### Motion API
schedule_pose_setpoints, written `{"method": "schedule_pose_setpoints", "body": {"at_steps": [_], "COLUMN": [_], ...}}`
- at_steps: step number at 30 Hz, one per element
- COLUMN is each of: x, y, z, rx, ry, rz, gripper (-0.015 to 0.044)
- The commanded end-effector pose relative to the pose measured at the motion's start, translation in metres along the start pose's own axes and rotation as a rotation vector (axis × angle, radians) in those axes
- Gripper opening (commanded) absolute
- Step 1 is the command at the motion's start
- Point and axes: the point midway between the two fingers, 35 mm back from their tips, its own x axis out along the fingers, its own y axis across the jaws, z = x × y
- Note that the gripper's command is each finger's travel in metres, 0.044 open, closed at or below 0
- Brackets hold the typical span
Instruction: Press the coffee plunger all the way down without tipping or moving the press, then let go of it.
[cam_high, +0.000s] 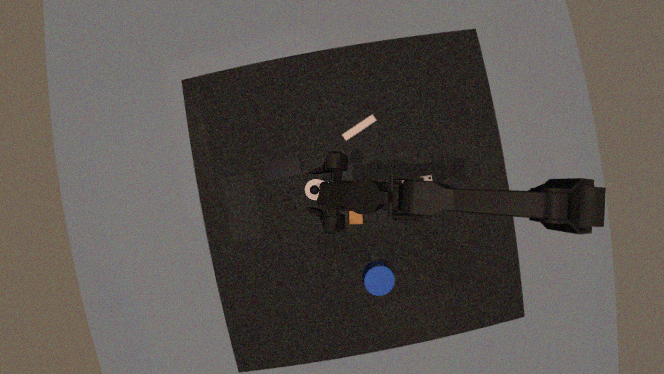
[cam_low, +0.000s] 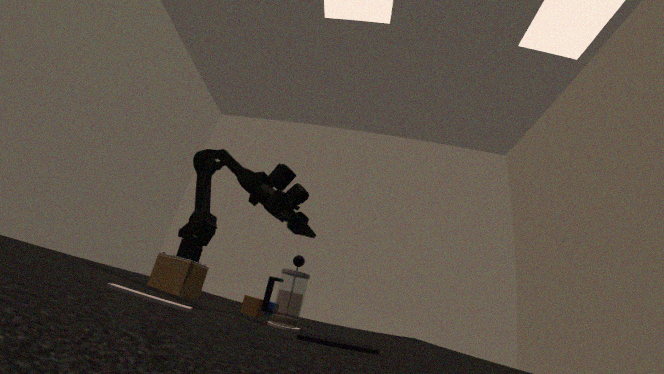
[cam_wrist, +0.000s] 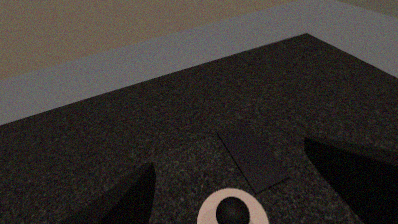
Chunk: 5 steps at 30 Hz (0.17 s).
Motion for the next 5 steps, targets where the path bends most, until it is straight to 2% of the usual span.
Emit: {"method": "schedule_pose_setpoints", "body": {"at_steps": [1,5], "x": [-0.0023,-0.0023], "y": [-0.0005,-0.0005], "z": [-0.0012,-0.0012], "rx": [-0.005,-0.005], "ry": [0.008,0.008], "rz": [-0.002,-0.002], "gripper": [0.0440,0.0440]}}
